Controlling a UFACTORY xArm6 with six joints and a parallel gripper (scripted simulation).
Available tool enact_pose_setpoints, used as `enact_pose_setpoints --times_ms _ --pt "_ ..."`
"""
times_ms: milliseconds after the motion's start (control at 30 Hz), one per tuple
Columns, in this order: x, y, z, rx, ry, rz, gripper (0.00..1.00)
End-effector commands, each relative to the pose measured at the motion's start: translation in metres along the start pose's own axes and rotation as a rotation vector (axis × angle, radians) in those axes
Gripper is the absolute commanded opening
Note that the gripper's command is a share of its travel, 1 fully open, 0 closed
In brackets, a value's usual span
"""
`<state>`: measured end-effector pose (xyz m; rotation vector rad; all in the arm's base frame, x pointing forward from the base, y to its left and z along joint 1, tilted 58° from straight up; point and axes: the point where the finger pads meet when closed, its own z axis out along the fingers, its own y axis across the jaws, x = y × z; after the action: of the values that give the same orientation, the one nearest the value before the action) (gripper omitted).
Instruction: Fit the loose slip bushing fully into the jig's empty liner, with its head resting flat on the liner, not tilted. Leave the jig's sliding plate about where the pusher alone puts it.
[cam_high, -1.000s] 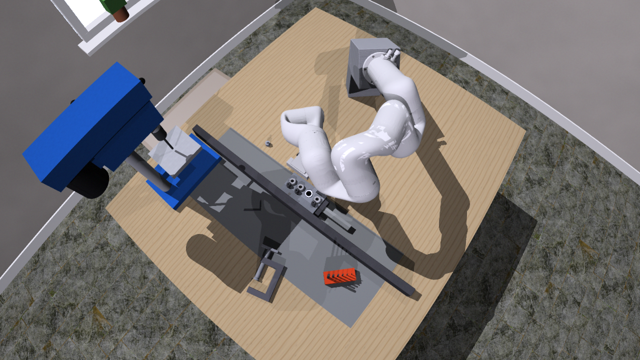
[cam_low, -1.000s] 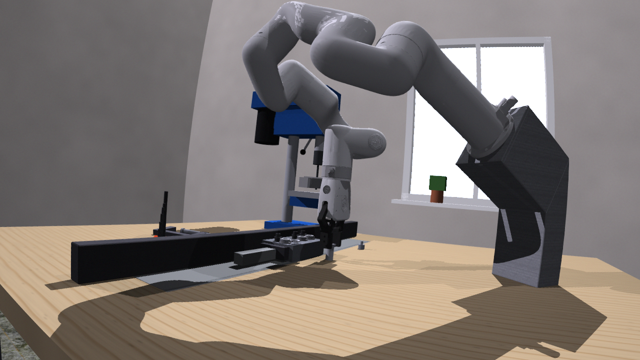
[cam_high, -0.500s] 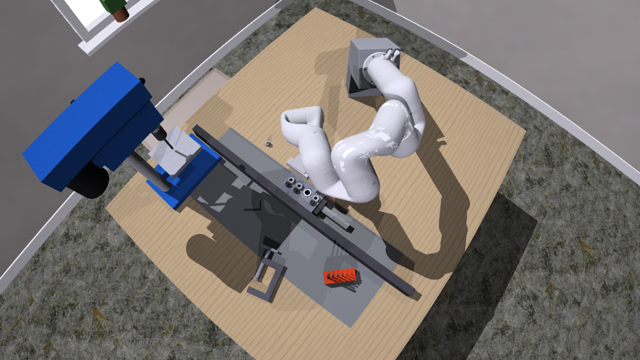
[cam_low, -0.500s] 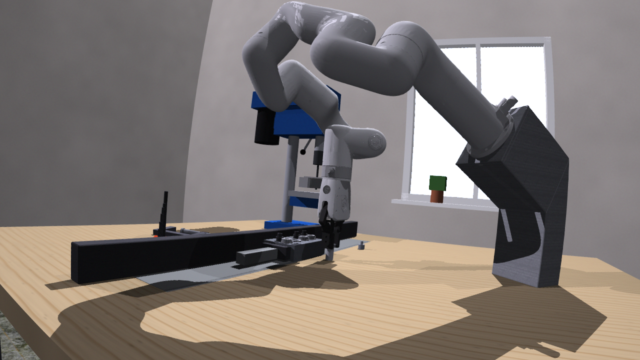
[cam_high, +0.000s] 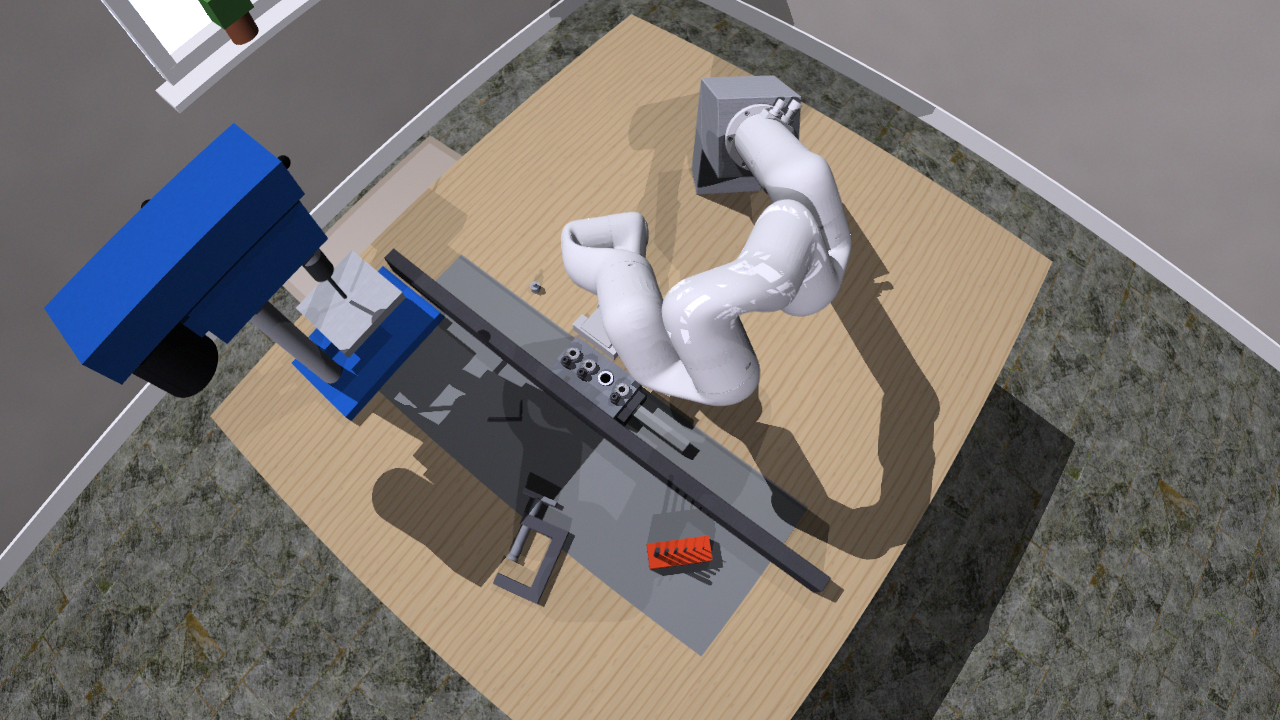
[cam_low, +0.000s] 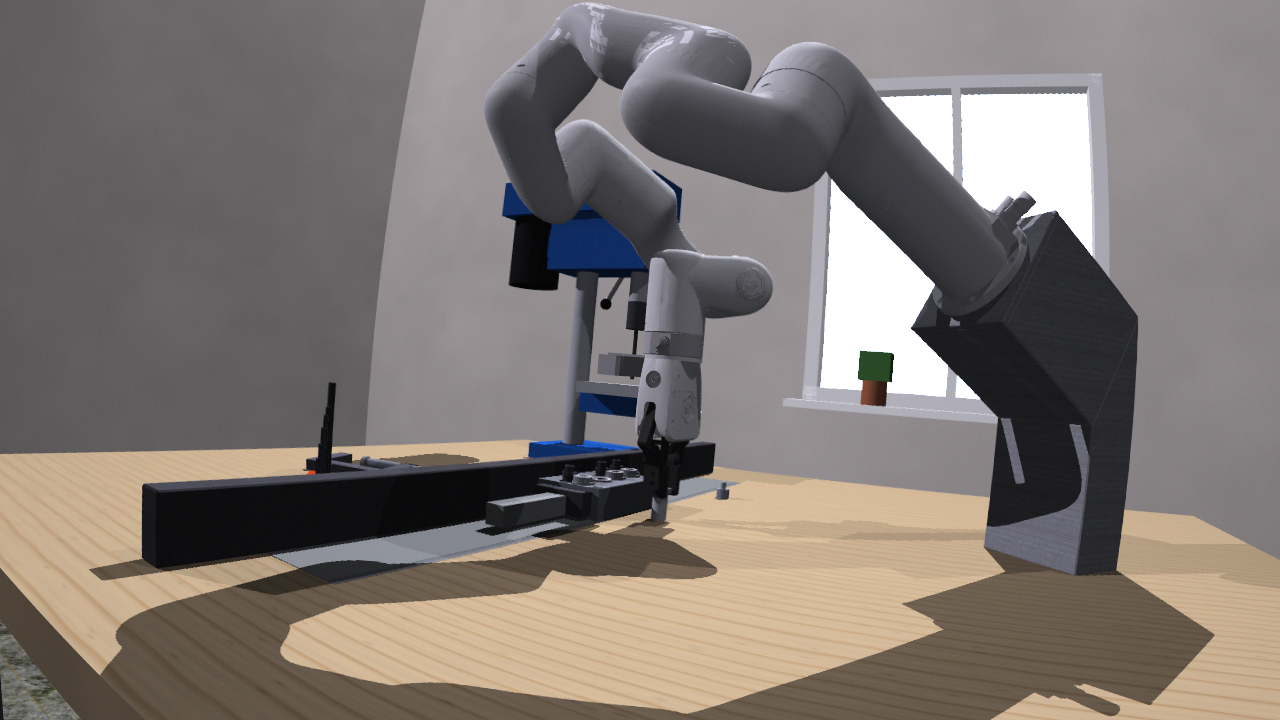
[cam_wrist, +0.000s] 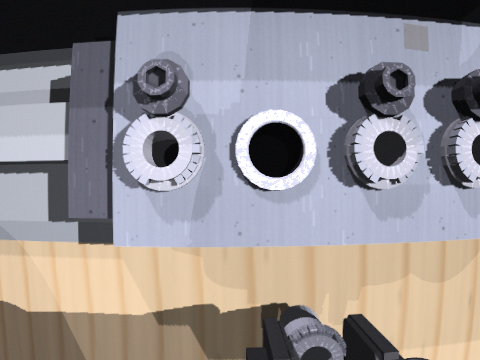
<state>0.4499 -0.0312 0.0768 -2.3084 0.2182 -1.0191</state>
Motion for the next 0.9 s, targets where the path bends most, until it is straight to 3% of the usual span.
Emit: enact_pose_setpoints --times_ms 0,433,867 --pt "0.0 0.0 0.0 -0.001 0.001 0.0 0.26" --pt "0.001 0.0 -0.002 -0.001 0.001 0.0 0.26" --pt "0.0 0.0 -0.018 -0.001 0.001 0.0 0.26"
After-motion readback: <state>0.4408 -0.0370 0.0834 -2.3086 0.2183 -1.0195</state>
